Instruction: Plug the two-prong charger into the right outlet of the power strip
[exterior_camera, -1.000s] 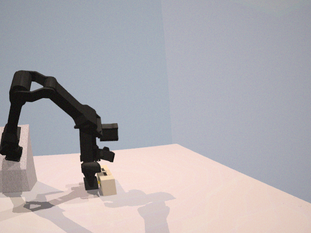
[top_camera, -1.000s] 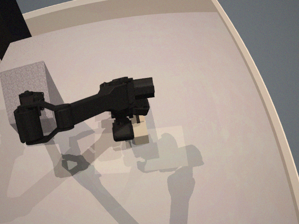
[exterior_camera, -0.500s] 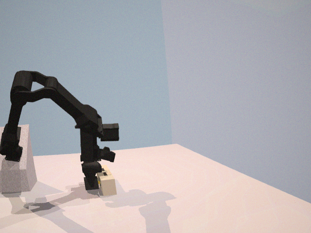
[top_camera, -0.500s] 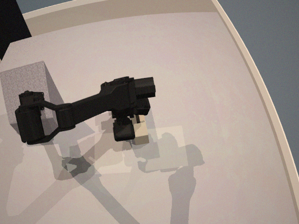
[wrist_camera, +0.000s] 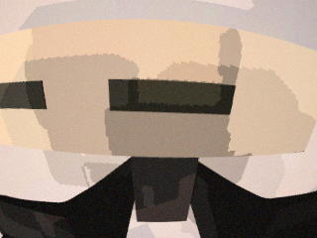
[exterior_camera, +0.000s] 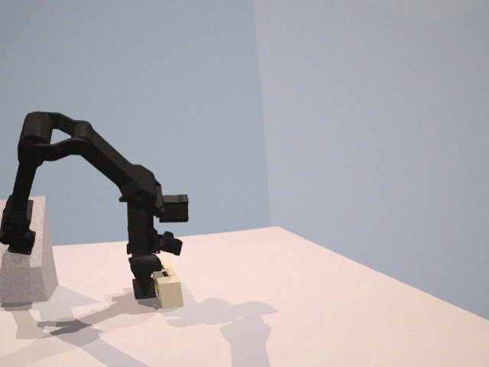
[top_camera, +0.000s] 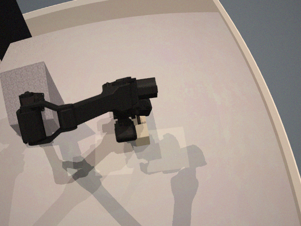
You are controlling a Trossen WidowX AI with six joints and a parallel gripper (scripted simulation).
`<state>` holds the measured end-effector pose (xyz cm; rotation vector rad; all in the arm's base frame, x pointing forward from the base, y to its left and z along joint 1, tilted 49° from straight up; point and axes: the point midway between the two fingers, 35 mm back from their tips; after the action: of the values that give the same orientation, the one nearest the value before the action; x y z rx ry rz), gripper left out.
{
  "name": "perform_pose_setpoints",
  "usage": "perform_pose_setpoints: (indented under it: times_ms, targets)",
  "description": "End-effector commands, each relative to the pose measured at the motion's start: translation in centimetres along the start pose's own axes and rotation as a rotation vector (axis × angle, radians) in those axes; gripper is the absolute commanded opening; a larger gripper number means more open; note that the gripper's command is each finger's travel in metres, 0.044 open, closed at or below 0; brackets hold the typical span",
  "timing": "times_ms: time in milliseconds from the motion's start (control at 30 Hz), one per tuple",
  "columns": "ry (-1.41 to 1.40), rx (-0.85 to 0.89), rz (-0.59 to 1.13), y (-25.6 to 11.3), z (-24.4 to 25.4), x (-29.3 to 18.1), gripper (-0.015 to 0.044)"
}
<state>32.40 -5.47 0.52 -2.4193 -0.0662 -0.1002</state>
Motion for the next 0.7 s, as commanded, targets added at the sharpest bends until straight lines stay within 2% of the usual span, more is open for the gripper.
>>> perform_pose_setpoints:
  times_ms: [0, 667]
  targets:
    - [0.020, 0.006, -0.016, -0.10, 0.12, 0.93, 0.0000]
    - [0.020, 0.006, -0.016, -0.09, 0.24, 1.55, 0.0000]
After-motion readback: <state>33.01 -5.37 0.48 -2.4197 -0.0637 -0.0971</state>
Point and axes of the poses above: the point midway between the two fingers, 35 mm back from their tips, its own y axis out along the fingers, its own z axis across the jaws, x = y × z, and after that the axes turned 14 degrees about y, right-handed
